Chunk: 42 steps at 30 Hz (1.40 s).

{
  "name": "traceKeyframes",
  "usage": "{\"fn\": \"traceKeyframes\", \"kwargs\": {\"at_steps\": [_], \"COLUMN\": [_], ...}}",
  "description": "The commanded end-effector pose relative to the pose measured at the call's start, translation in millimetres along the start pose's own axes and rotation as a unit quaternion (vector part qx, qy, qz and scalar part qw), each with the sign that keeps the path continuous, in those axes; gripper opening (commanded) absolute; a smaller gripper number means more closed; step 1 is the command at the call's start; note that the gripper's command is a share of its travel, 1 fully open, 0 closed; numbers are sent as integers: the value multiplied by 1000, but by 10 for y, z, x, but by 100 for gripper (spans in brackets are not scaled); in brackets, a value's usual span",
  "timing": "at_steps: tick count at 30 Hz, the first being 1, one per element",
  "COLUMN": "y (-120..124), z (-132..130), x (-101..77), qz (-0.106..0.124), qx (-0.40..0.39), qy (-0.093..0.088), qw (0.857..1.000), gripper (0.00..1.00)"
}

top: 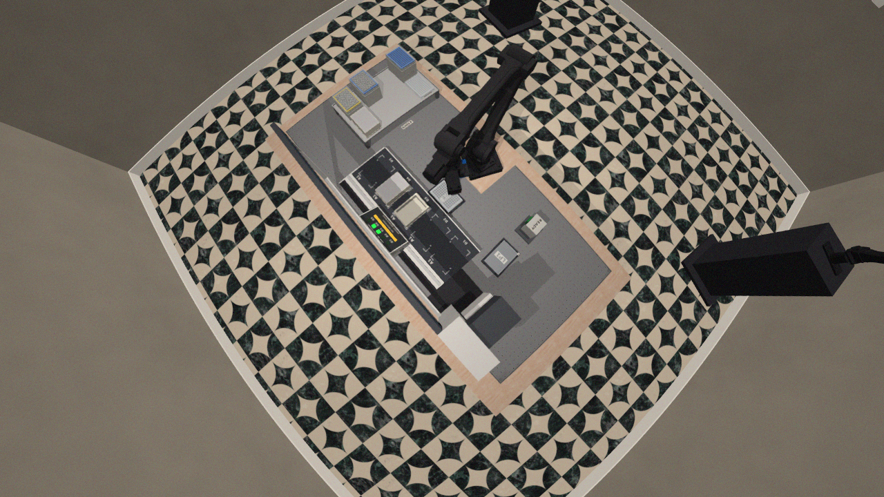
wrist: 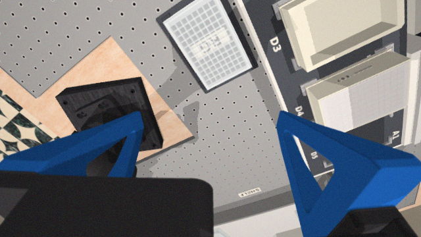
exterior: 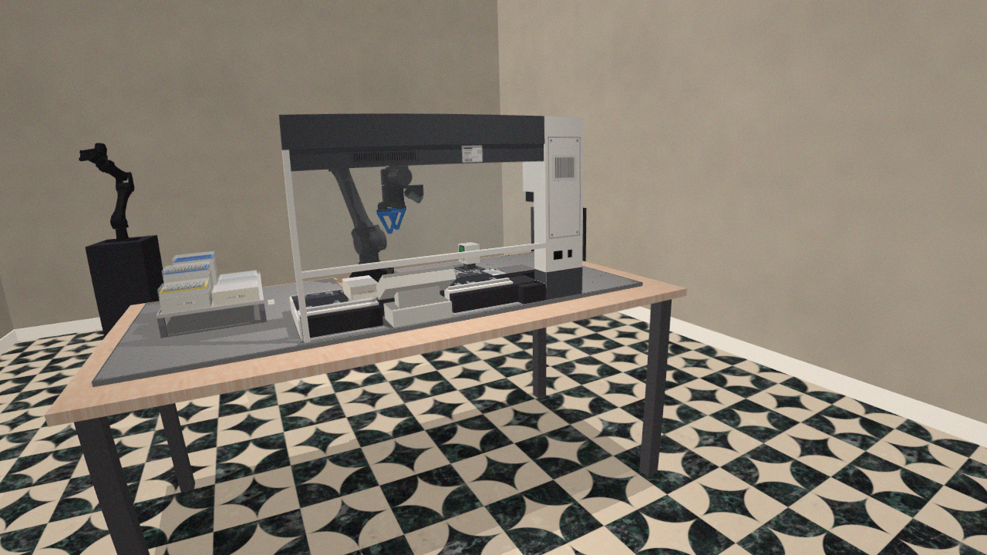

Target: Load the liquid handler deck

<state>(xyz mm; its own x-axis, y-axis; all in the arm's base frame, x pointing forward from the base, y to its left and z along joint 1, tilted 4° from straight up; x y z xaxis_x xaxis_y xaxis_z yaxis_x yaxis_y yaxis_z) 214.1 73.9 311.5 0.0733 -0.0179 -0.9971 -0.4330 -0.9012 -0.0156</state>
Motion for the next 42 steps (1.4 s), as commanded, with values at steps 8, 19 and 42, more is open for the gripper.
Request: {"fn": "traceKeyframes", "kwargs": {"at_steps": [8, 19, 42], "y": [-22, -24, -18], "z": [-32, -28, -50], "x": [-90, -89, 67], "qz": [-10, -8, -3], "qx": [-113, -212, -259], "qy": [12, 12, 4], "qw": [994, 977, 966], "gripper": [100, 100, 100]}}
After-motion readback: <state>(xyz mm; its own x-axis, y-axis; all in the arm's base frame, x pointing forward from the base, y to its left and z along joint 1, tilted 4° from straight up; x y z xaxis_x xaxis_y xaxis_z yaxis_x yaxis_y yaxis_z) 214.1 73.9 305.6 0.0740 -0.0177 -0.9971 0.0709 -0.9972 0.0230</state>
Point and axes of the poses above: the point where the finger pads meet when closed, its own x axis out along the fingers, its own z axis across the jaws, y = z × x, the point moved 10 cm from there along -x, back along the fingers, and after that the axes turned 4 degrees about x, right-handed, at the moved point
